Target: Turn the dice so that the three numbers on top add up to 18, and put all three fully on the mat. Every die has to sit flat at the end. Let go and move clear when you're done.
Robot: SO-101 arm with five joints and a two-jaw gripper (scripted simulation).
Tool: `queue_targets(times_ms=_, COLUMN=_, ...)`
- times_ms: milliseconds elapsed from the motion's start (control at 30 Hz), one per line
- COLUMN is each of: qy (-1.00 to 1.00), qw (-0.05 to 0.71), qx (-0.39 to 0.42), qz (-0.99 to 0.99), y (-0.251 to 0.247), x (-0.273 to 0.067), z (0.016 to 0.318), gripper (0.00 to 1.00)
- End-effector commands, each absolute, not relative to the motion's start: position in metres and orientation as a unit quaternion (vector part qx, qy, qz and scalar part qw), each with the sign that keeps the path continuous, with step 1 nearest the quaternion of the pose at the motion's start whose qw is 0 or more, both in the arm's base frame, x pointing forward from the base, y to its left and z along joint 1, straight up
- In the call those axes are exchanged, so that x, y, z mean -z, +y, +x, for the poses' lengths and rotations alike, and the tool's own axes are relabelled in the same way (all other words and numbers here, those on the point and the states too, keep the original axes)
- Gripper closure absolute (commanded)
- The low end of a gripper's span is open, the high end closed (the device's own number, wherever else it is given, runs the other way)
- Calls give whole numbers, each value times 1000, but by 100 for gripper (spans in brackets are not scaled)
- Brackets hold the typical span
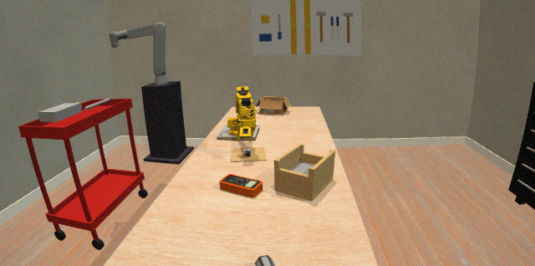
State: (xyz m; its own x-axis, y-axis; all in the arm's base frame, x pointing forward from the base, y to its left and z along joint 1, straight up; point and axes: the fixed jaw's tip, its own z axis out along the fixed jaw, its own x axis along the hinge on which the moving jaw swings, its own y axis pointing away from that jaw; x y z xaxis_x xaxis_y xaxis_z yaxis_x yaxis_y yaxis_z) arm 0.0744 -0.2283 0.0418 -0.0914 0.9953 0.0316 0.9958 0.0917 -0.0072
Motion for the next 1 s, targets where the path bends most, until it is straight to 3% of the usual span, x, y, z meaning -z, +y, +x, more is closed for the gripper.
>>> queue_targets(times_ms=0, qy=-740, qw=7, qx=4, qz=-673, y=-230, x=-46, z=73, gripper=73)
queue_targets(times_ms=267, qy=-740, qw=-11, qx=-7, qz=-673, y=-233, x=-55, z=74, gripper=73)
queue_targets(times_ms=967, qy=-719, qw=-199, qx=-124, qz=-654, y=-239, x=-154, z=76, gripper=75)
